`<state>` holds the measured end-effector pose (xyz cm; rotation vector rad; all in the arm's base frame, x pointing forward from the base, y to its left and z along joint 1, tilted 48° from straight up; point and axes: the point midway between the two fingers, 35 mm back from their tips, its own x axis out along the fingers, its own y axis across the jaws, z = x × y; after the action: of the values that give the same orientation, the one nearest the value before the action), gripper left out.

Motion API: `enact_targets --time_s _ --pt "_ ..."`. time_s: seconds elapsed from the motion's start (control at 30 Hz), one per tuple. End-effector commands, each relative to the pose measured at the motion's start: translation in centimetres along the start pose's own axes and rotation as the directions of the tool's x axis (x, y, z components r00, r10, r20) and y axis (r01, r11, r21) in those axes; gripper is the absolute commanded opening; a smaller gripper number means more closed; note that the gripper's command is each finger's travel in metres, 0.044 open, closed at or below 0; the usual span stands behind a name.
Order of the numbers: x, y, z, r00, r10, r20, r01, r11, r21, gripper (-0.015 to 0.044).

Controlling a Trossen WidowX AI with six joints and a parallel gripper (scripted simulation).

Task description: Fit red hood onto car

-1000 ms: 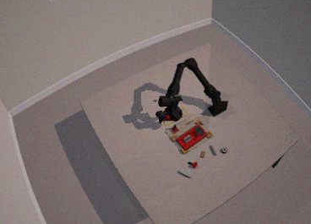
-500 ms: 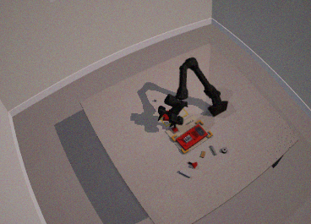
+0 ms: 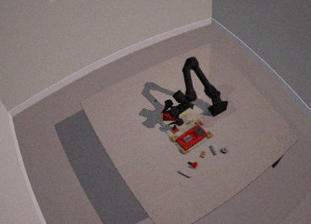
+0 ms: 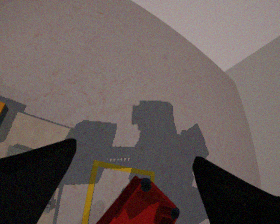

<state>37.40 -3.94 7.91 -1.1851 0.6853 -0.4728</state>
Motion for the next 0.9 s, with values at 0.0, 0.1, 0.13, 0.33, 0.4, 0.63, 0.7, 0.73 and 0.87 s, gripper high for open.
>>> enact_targets --time_s 0.0,0.1,0.13,0.33,0.4,0.63,0.7,0.73,0.87 --pt "-4.08 -3.94 -4.65 0.973 -0.229 0.032 0.161 0.770 0.618 0.0440" --pt "-4.12 -4.00 -4.69 0.972 -0.232 0.032 0.162 0.766 0.623 0.0440" --pt "-4.12 -4.00 -4.69 0.972 -0.232 0.032 0.162 0.766 0.623 0.0440" --pt "-4.12 -4.00 -4.69 0.972 -0.232 0.032 0.162 0.766 0.623 0.0440" --pt "-4.12 -4.00 -4.69 0.972 -0.232 0.032 0.162 0.766 0.623 0.0440" --pt "-4.10 -3.99 -4.69 0.972 -0.232 0.032 0.162 0.766 0.623 0.0440" --pt "-4.05 -3.97 -4.74 0.972 -0.231 0.032 0.162 0.766 0.623 0.0440" --pt "-4.01 -3.96 -4.78 0.973 -0.230 0.031 0.161 0.766 0.623 0.0440" --pt "-3.75 -3.85 -4.99 0.974 -0.227 0.030 0.159 0.766 0.623 0.0440"
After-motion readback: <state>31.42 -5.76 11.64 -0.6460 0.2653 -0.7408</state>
